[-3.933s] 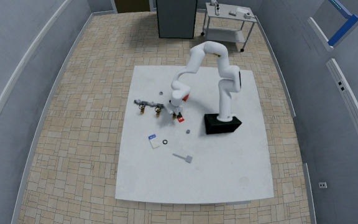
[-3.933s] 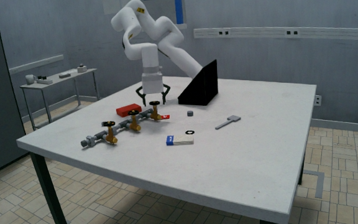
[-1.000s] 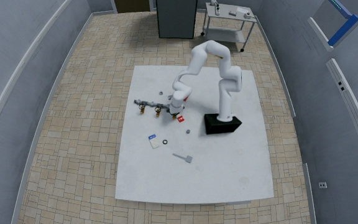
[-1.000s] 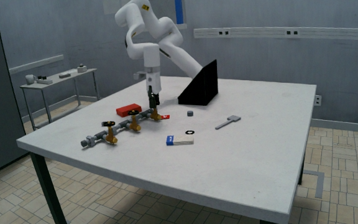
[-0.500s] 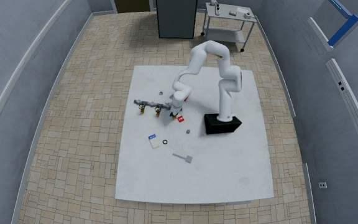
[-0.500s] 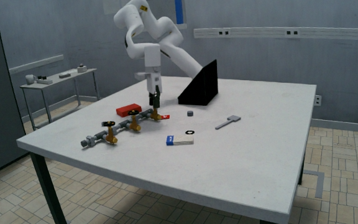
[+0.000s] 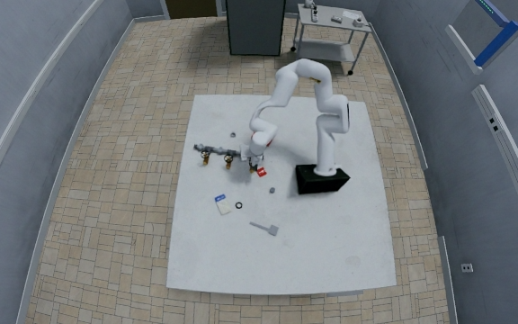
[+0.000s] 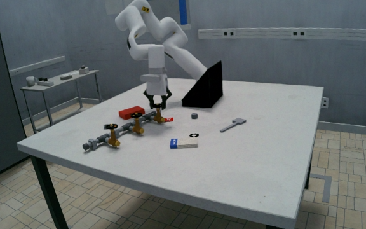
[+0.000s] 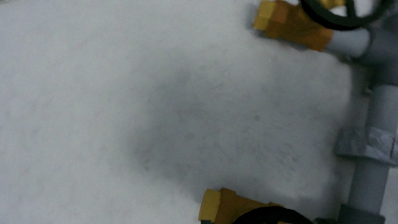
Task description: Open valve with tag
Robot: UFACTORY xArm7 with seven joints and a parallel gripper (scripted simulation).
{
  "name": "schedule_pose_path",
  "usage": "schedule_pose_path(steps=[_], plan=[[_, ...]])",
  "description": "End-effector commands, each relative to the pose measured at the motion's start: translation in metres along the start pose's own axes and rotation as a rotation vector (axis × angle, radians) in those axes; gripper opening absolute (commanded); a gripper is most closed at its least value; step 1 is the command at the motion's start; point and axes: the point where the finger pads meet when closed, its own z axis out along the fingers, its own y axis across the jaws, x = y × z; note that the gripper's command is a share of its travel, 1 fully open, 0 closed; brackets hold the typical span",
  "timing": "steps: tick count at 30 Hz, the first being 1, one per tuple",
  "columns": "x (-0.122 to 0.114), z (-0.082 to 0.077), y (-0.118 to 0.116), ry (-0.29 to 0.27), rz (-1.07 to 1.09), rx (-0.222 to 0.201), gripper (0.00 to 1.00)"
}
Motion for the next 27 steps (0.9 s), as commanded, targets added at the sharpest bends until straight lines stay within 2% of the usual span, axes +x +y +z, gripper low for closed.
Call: schedule_pose_path(steps=[1,3,5,16,27], plan=[[0.0016,-0.0014,-0.0009,-0.022,-0.279,0.019,0.0],[0.0016,-0.0014,-0.0009,-0.022,-0.279,0.019,0.0],[0.0016,-0.0014,-0.0009,-0.028,-0.476,0.025,0.0],[0.0016,-0.0014,-0.0009,-0.02,-1.028,0.033,0.0],[0.0016,-0.0014,-0.0009,-0.017,-1.263,0.036,0.0]])
